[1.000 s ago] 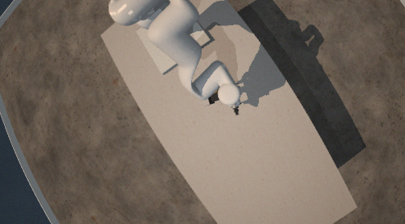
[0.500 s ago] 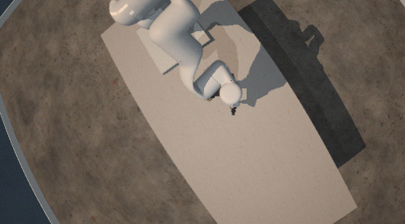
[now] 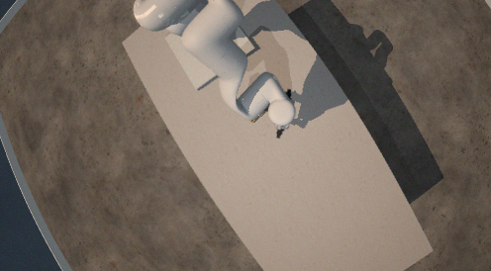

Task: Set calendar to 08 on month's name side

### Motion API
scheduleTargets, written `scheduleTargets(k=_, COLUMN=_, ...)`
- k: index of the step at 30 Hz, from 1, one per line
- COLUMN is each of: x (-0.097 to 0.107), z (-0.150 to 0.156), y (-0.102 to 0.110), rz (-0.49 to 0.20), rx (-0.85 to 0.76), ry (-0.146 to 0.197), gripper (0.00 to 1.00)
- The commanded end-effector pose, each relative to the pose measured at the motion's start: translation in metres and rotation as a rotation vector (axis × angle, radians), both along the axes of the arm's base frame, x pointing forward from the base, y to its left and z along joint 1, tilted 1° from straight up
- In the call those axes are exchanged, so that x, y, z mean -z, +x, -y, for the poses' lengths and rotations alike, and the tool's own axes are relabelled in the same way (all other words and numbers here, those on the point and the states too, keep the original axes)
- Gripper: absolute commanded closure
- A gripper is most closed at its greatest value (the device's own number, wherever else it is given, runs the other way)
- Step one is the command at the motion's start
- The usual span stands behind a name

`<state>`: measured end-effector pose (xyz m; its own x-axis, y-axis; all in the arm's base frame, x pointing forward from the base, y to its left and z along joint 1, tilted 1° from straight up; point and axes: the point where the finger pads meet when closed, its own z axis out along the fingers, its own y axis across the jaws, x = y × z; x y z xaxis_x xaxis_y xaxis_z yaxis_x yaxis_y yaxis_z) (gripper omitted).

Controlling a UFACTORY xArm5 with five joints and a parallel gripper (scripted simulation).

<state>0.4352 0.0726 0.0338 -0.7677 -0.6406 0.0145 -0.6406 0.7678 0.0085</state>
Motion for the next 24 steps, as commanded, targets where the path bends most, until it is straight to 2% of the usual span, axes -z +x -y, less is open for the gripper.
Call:
scheduleTargets(k=1, x=-0.0012, z=-0.0036, y=0.0021, rz=0.004, rx=0.146, ry=-0.002, gripper=0.00)
scheduleTargets(k=11, x=-0.0012, z=-0.0056, y=0.0025, rz=0.004, rx=0.244, ry=-0.003, gripper=0.00)
scheduleTargets(k=19, x=-0.0012, z=-0.0081, y=0.0031, rz=0.005, rx=0.482, ry=-0.007, gripper=0.00)
scheduleTargets(k=24, x=-0.0012, z=-0.0109, y=0.0038, rz=0.005, rx=0.485, ry=-0.007, gripper=0.00)
